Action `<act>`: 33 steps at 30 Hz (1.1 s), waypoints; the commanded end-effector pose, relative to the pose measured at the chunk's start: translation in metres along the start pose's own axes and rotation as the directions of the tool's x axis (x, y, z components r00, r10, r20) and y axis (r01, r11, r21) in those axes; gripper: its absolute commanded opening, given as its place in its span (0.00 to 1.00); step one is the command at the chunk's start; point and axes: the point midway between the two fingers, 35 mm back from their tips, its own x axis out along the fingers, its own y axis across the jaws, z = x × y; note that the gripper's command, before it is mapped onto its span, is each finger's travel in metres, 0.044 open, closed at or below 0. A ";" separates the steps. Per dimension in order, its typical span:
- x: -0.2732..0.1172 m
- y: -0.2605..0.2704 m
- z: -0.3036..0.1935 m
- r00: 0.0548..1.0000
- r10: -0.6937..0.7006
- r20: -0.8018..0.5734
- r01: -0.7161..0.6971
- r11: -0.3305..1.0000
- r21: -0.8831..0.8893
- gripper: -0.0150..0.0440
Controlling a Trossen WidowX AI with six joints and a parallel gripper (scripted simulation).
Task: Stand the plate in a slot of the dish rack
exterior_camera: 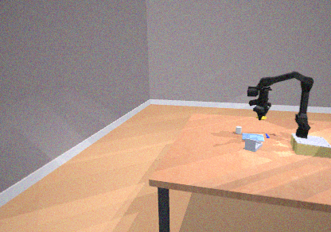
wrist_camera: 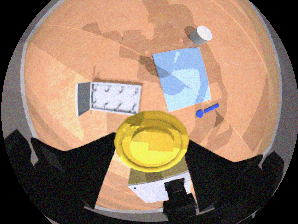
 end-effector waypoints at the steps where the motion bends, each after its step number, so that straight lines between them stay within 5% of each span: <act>1: 0.002 0.002 -0.003 1.000 0.014 -0.005 -0.014 1.000 0.005 0.25; 16: 0.045 0.017 0.000 0.959 0.246 -0.138 -0.277 0.913 -0.300 0.25; 33: 0.081 0.028 0.003 0.827 0.519 -0.214 -0.537 0.619 -0.573 0.25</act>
